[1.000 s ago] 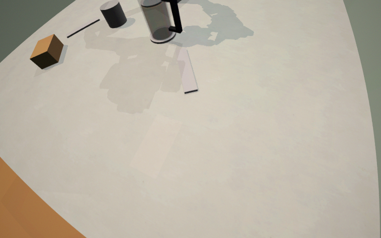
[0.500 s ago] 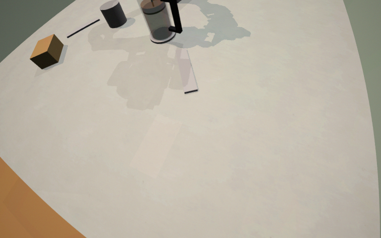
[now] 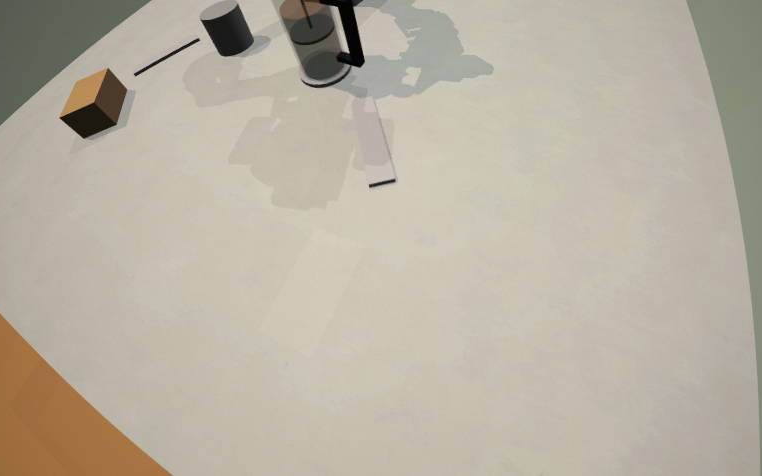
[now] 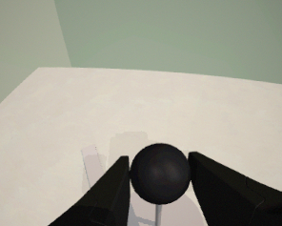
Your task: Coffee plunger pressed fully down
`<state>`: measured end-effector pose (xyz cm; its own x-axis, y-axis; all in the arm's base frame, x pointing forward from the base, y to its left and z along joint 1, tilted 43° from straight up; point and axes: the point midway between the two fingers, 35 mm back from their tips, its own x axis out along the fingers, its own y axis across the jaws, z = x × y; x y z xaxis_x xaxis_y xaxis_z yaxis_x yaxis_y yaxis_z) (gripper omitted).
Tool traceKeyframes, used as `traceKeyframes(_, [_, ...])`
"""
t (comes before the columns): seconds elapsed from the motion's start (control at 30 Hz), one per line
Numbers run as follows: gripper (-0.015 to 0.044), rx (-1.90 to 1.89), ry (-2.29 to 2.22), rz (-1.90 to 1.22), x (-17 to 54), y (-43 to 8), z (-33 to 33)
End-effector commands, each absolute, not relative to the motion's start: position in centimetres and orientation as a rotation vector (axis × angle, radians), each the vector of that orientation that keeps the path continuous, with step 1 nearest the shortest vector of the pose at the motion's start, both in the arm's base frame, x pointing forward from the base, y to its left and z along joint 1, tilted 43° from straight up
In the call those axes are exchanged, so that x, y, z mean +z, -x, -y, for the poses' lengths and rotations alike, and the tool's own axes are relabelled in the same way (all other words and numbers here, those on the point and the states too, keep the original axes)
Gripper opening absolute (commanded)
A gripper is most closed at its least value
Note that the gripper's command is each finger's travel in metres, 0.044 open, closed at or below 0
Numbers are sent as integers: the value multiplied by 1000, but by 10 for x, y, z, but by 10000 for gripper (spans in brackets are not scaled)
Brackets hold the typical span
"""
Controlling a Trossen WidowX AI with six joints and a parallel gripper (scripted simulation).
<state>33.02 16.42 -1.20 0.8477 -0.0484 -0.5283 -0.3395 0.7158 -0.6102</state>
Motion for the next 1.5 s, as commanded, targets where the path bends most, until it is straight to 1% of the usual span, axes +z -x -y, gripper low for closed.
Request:
traceKeyframes(0.0, [127,148,813,-624,-37,-323,-138])
traceKeyframes(0.53, [127,147,814,-621,-45,-335,-137])
traceKeyframes(1.47, [127,146,813,-621,-45,-340,-141])
